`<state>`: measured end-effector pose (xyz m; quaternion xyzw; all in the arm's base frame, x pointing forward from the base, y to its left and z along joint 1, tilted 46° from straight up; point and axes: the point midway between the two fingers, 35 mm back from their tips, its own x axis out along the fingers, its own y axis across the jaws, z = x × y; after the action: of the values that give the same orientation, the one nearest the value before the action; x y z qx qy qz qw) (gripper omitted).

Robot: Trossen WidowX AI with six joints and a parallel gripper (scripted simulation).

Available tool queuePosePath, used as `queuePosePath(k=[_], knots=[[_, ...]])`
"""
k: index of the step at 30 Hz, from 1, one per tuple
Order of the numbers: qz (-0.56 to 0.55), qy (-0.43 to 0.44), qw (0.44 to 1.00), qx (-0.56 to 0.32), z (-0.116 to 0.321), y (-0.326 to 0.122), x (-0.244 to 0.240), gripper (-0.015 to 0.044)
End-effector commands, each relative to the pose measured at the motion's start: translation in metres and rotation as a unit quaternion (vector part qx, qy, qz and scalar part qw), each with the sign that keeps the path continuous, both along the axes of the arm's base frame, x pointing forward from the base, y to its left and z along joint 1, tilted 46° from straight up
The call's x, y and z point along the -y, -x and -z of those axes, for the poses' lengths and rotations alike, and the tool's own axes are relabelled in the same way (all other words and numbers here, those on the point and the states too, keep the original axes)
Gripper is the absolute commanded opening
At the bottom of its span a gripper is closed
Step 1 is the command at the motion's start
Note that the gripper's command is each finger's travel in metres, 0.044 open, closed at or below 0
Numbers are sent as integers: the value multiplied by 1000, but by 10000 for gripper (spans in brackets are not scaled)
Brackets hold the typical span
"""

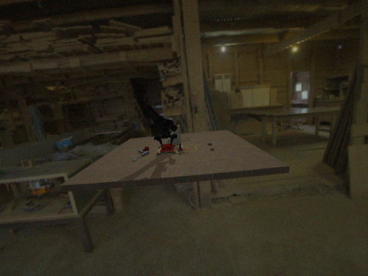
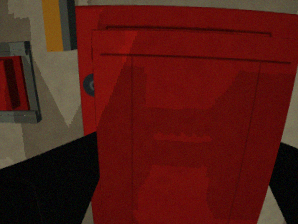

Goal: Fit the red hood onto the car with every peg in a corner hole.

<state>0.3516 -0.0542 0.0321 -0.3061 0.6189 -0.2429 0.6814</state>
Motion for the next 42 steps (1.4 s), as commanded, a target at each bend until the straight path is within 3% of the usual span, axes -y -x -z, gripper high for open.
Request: queuePosePath(k=[1,14,31,42], knots=[[-2,2,1000,-2,1,0,1,0],[0,0,1000,0,2,0,2,0],[0,0,1000,0,2,0,3,440],[2,-1,1000,-1,-40,6,-42,440]])
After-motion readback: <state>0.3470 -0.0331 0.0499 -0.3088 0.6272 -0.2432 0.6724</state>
